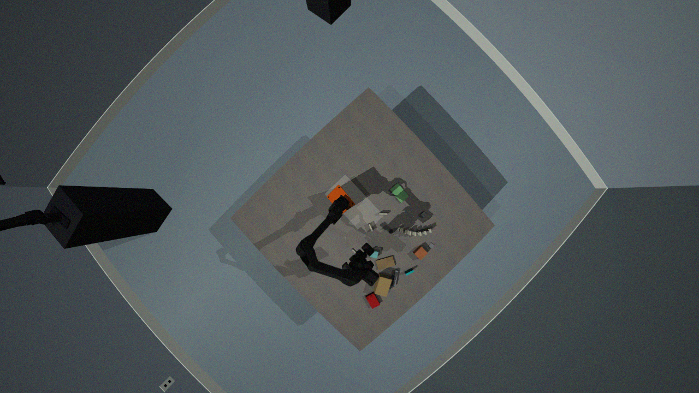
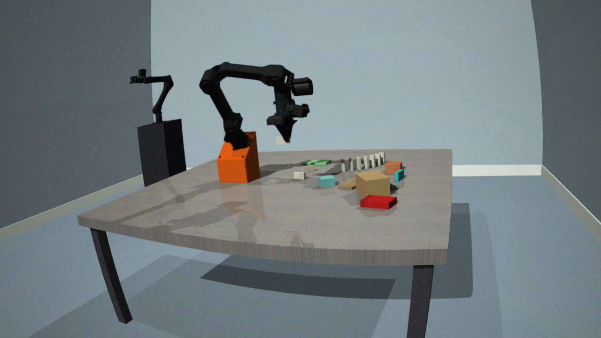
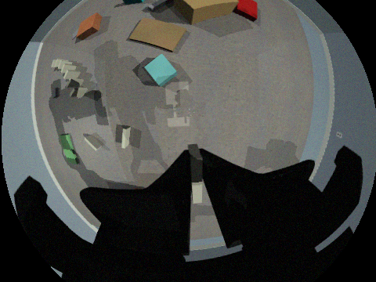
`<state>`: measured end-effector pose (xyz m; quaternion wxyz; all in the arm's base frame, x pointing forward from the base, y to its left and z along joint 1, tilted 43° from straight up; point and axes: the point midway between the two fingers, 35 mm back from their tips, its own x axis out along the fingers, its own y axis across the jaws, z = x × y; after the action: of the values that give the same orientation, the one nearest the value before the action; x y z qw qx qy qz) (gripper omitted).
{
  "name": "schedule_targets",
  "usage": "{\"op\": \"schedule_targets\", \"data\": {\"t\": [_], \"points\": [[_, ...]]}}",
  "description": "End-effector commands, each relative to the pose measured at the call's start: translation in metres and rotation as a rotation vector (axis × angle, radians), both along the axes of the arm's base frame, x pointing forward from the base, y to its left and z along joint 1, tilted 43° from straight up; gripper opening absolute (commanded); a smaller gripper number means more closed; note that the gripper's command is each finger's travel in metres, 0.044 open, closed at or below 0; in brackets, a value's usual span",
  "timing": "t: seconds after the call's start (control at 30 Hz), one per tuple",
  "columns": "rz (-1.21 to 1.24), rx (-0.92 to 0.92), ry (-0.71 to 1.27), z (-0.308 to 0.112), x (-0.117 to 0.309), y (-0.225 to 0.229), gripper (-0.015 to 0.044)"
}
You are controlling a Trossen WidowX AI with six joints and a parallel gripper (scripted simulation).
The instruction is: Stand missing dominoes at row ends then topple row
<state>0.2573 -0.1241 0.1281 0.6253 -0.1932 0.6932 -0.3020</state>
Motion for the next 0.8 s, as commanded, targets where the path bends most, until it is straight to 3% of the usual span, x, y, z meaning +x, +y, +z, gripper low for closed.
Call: {"op": "schedule_targets", "data": {"t": [0.0, 0.13, 0.77], "points": [[-0.024, -0.019, -0.012, 0.023, -0.045, -0.019, 0.0022], [-0.045, -0.034, -0.024, 0.033, -0.075, -0.028, 0.0022], [-0.115, 0.206, -0.27, -0.017, -0.067, -0.041, 0.0022]]}}
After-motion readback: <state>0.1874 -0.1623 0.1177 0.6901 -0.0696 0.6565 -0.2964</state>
